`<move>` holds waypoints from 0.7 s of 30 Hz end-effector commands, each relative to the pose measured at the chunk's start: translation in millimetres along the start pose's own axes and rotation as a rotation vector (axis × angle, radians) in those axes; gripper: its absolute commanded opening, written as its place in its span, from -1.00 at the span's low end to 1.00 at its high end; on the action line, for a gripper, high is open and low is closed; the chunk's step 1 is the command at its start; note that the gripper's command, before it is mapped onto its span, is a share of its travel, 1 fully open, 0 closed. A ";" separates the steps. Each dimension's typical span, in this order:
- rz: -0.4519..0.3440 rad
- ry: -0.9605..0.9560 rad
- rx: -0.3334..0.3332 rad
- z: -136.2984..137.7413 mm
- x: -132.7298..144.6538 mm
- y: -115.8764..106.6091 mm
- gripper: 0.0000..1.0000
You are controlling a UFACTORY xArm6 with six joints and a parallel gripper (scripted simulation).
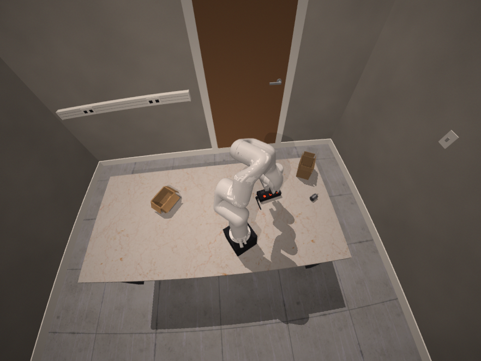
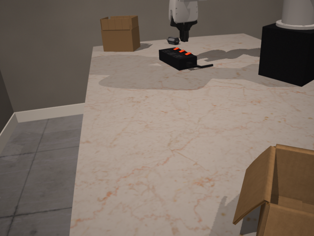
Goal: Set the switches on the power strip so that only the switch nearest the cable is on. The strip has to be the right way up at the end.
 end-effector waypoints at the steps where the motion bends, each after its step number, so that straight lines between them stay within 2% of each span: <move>1: -0.003 0.000 0.003 1.2 1.1 3.0 -1.00; 21: -0.003 0.000 0.003 1.1 1.3 24.7 -1.00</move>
Point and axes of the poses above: the point where the finger pads meet when closed, its own y axis out along the fingers, its own z axis across the jaws, x = y × z, the point moved 2 cm from there along -y, back along the fingers, and after that the axes turned 11 degrees about y, right-handed, at the moved point
